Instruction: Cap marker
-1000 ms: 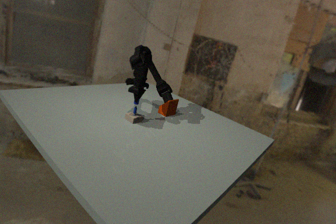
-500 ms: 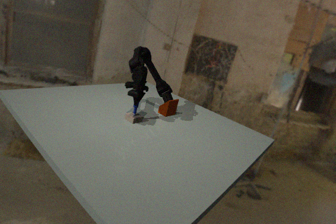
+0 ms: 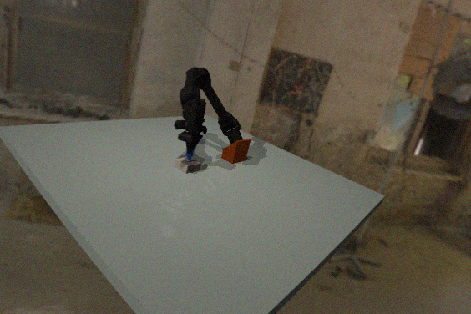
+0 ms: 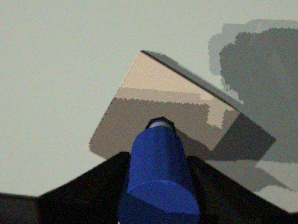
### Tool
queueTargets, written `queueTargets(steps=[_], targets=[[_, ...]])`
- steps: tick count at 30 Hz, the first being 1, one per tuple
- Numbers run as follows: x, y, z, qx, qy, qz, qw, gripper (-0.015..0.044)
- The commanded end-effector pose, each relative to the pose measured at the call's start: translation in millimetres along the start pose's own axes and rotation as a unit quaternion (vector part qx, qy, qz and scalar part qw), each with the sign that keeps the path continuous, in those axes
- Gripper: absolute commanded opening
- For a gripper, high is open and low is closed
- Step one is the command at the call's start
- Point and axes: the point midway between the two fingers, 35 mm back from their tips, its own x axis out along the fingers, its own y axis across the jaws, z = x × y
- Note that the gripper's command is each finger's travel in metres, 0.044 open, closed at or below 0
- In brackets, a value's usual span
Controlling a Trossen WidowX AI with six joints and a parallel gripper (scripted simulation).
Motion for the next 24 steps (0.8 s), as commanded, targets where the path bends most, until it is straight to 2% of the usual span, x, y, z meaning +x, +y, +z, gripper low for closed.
queueTargets(steps=[1, 17, 24], targets=[[7.6, -1.4, -0.1, -0.004, -0.004, -0.002, 1.000, 0.0000], [11.6, -1.9, -0.1, -0.004, -0.004, -0.002, 1.000, 0.0000], [10.9, -1.8, -0.4, -0.001, -0.001, -0.002, 1.000, 0.0184]])
